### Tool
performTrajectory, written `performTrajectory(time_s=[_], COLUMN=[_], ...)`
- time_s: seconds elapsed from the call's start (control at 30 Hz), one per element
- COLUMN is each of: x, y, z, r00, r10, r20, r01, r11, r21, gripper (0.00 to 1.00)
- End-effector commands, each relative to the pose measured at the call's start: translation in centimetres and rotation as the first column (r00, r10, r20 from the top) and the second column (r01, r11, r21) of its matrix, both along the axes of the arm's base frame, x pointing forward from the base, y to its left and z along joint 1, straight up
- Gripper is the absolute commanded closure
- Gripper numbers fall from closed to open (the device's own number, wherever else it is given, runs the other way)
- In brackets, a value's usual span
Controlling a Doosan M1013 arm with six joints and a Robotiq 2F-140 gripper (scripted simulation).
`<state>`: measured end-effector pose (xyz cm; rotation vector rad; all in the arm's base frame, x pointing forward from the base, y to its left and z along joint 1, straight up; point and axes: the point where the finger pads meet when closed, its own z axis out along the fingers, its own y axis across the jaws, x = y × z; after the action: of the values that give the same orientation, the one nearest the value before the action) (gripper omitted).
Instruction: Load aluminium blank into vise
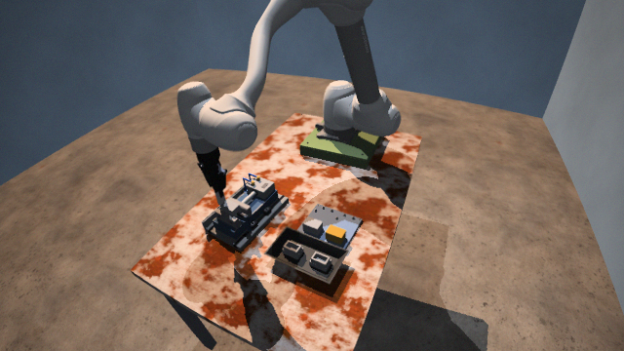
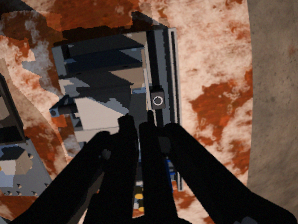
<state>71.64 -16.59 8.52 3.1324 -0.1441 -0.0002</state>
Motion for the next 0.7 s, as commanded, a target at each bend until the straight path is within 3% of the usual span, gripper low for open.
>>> performTrajectory(time_s=[0.0, 0.67], x=[-0.02, 0.02], y=[0.43, 0.93], z=[-0.32, -0.33], r00=[1.000, 1.000], r10=[0.003, 0.003], r20=[-0.003, -0.003], r01=[-0.003, -0.003], r11=[1.000, 1.000], r21=[0.000, 0.000], gripper=[1.00, 1.00])
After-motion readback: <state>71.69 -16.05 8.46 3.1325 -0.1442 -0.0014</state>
